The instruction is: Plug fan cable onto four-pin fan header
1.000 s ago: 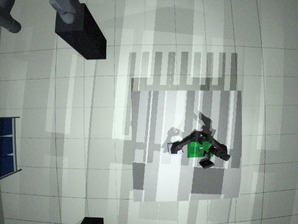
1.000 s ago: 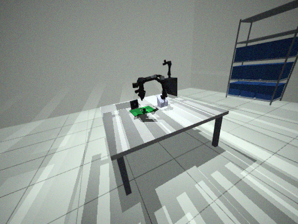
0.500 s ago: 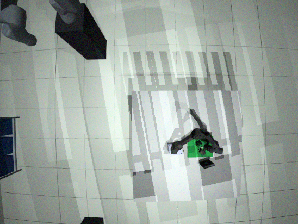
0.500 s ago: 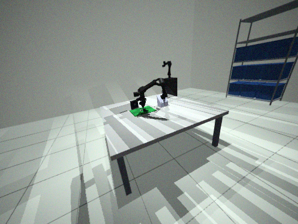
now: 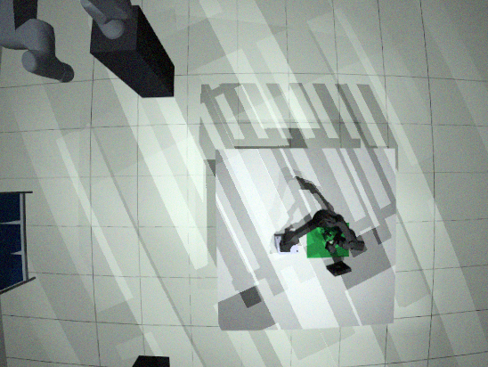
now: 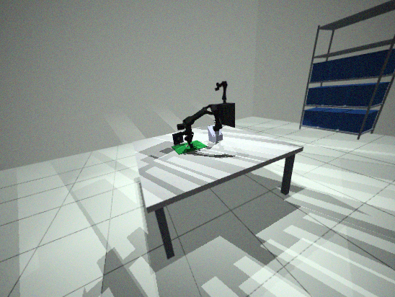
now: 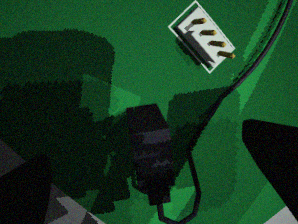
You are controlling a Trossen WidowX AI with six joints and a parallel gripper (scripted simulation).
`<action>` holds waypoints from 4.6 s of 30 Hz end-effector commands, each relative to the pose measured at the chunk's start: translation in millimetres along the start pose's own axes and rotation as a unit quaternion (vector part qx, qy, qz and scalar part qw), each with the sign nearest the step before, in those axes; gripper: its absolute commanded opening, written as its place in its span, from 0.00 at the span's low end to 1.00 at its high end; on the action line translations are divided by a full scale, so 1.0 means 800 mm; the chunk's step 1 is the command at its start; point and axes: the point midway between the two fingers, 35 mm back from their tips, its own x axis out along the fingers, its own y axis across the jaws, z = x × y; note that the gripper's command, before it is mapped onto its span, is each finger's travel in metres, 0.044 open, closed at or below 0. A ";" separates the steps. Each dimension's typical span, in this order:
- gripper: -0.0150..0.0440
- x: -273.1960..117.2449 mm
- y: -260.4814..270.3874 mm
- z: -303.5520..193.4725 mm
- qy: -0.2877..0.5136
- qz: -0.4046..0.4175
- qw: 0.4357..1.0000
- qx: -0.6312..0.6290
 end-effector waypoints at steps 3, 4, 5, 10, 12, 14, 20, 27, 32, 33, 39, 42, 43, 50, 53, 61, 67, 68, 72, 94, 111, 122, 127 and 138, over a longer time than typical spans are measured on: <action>1.00 0.014 -0.002 -0.001 0.004 0.000 1.000 0.004; 1.00 0.016 -0.002 -0.001 0.004 0.000 1.000 0.004; 1.00 0.018 -0.002 -0.001 0.004 0.000 1.000 0.004; 1.00 0.028 -0.002 -0.002 0.005 0.001 1.000 0.004; 1.00 0.032 -0.002 -0.002 0.005 0.001 1.000 0.004; 1.00 0.036 -0.002 -0.003 0.005 0.001 1.000 0.004; 0.96 0.035 0.000 -0.003 0.002 0.001 1.000 0.000; 0.64 0.035 0.000 -0.003 0.002 0.001 1.000 0.000; 0.42 0.035 0.000 -0.003 0.002 0.001 1.000 0.000; 0.38 0.035 0.000 -0.003 0.002 0.001 1.000 0.000; 0.25 0.032 0.000 -0.002 0.002 0.000 1.000 0.000; 0.25 -0.013 -0.001 -0.001 0.003 0.000 1.000 0.003; 0.25 -0.024 -0.001 -0.001 0.004 0.000 1.000 0.004; 0.25 -0.026 -0.006 0.005 0.004 0.000 1.000 -0.021; 0.25 -0.026 -0.013 0.013 0.004 0.000 0.997 -0.073; 0.25 -0.025 -0.034 0.035 0.003 0.000 0.978 -0.209; 0.25 -0.024 -0.051 0.050 0.003 0.000 0.952 -0.306; 0.25 -0.024 -0.053 0.051 0.003 0.000 0.949 -0.315; 0.25 -0.023 -0.053 0.052 0.003 0.000 0.948 -0.317; 0.25 -0.026 -0.049 0.060 0.003 0.000 0.949 -0.316; 0.25 0.002 -0.049 0.059 0.003 0.001 0.949 -0.316; 0.25 0.002 -0.046 0.059 0.003 0.001 0.949 -0.315; 0.25 0.003 -0.046 0.059 0.003 0.001 0.949 -0.315; 0.25 0.006 -0.046 0.059 0.003 0.001 0.949 -0.315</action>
